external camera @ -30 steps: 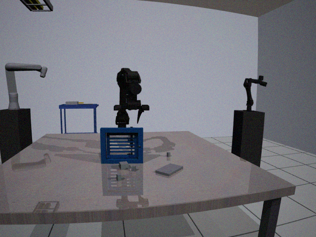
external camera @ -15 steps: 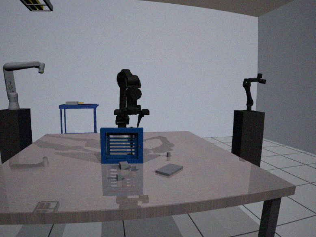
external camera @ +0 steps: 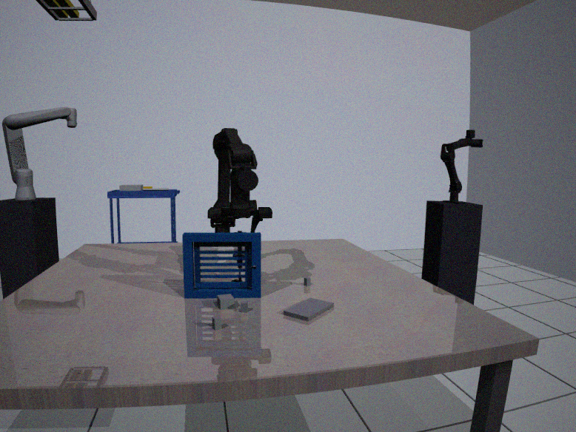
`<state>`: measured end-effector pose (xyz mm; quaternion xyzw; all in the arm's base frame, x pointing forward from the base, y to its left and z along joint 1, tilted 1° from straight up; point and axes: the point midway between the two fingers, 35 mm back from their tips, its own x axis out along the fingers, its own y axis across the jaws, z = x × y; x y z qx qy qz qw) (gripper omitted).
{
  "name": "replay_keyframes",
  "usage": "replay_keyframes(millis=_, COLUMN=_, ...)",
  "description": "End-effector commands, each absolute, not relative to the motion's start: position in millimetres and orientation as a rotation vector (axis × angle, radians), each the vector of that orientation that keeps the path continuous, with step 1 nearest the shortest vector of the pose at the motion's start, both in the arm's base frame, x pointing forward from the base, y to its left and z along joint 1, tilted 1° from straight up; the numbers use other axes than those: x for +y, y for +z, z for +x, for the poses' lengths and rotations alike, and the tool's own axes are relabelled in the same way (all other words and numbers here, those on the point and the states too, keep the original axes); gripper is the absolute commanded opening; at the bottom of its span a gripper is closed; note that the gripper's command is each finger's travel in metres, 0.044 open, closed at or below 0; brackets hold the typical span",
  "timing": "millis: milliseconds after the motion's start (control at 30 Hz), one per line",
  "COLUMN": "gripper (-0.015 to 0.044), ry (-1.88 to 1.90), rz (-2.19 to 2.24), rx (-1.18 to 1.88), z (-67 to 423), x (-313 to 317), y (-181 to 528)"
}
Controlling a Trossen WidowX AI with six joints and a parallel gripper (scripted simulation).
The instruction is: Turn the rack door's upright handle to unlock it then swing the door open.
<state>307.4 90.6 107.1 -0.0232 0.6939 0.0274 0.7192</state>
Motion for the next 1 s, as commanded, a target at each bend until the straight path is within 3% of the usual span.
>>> replay_keyframes(millis=0, gripper=0.0294, ry=0.055, rz=-0.054, rx=1.533, z=307, x=90, y=100)
replay_keyframes(millis=300, gripper=0.0294, ry=0.055, rz=-0.054, rx=1.534, z=307, x=89, y=88)
replay_keyframes(millis=533, gripper=0.0110, ry=0.055, rz=-0.054, rx=1.534, z=307, x=89, y=88)
replay_keyframes(millis=967, gripper=0.0024, ry=0.055, rz=-0.054, rx=1.534, z=307, x=89, y=88)
